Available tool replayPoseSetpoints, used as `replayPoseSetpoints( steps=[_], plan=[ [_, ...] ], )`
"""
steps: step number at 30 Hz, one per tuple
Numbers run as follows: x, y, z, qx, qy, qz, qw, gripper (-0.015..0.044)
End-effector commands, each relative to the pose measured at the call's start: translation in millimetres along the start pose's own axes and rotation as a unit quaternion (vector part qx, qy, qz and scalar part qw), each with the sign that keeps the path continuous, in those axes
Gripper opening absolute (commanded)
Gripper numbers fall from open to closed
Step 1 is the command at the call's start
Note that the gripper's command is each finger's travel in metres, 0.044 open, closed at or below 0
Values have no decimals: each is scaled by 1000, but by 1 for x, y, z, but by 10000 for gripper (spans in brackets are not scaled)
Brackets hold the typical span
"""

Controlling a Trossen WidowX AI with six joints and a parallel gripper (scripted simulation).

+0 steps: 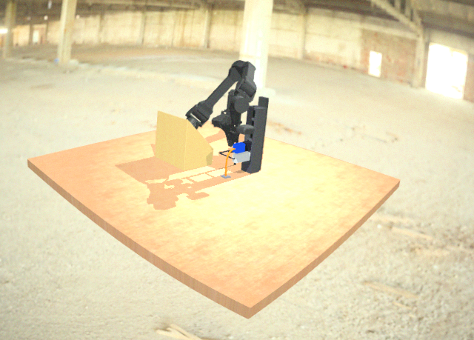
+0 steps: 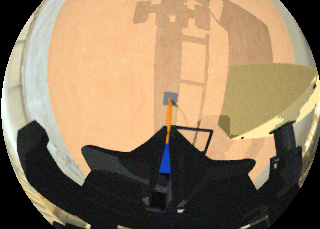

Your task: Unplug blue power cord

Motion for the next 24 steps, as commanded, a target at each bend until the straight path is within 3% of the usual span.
replayPoseSetpoints(
  steps=[1,4,24],
  plan=[
    [1,2,0,-2,2,0,1000,79],
    [1,2,0,-2,2,0,1000,157],
    [-6,8,0,-5,4,1,1000,160]
  ],
)
Point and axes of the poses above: the point midway between the two fingers, 35 mm back from their tips, its own x axis out along the fingers, its own z axis across the jaws, y = z × x, the point moved 6 cm from there along -x, back along the fingers, and after that the axes turned 9 degrees about x, right-handed, at the moved point
